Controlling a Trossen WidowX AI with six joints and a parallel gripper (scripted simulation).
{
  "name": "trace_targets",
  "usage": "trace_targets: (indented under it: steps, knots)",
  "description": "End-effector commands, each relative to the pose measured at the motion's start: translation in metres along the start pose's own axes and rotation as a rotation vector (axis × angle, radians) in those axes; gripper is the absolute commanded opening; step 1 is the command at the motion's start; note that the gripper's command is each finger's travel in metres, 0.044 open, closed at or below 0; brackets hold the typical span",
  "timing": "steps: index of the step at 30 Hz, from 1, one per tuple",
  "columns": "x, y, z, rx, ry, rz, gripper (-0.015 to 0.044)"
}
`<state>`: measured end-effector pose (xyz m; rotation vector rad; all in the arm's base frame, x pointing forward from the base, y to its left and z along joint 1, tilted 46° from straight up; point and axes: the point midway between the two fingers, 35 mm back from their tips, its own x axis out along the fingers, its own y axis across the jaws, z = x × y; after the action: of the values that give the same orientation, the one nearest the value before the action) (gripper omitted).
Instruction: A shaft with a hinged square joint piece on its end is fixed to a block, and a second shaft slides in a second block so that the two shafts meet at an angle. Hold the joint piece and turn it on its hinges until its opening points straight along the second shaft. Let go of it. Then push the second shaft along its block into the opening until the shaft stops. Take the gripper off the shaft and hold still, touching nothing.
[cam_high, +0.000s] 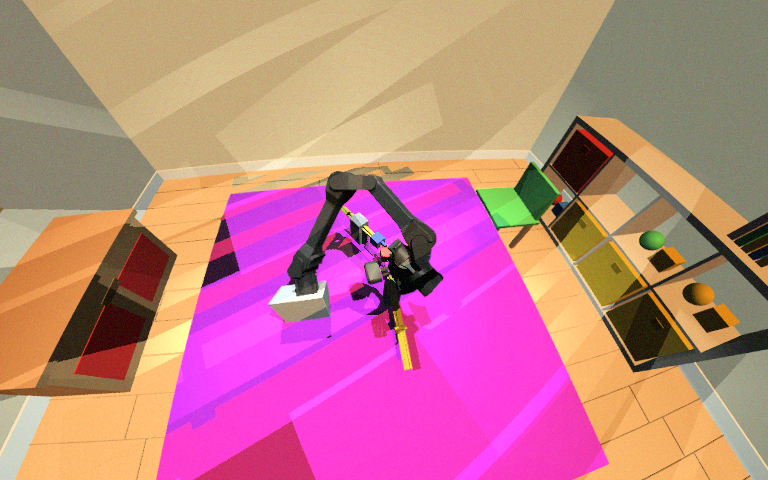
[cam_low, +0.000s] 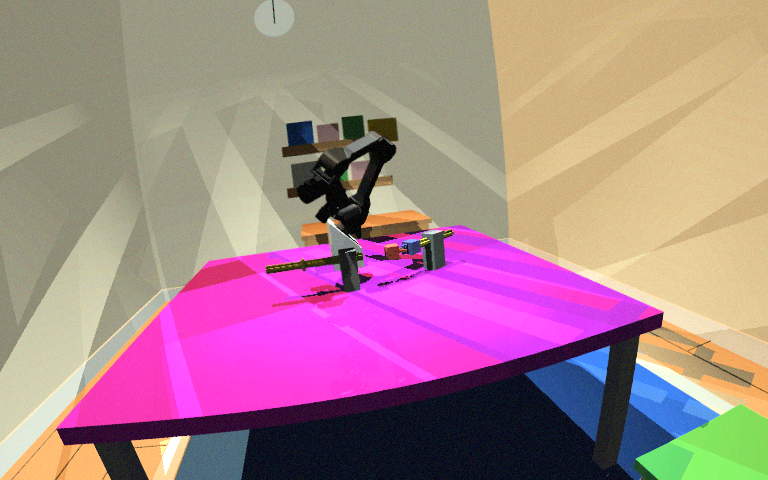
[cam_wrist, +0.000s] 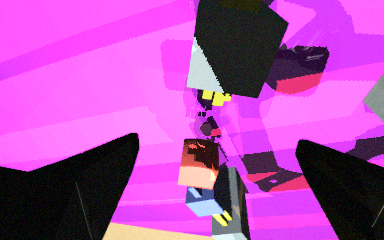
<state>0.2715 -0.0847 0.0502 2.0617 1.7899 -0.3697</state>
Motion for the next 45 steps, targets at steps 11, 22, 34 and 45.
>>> trace_targets:
  steps: [11, 22, 34, 45]
  knots:
    - [-0.026, 0.001, 0.062, -0.462, -0.104, -0.028, 0.0440]
    - [-0.044, -0.005, 0.112, -0.823, -0.172, -0.091, 0.0440]
    - [-0.063, -0.017, 0.168, -1.203, -0.228, -0.194, 0.0440]
    - [-0.075, -0.028, 0.202, -1.431, -0.247, -0.276, 0.0440]
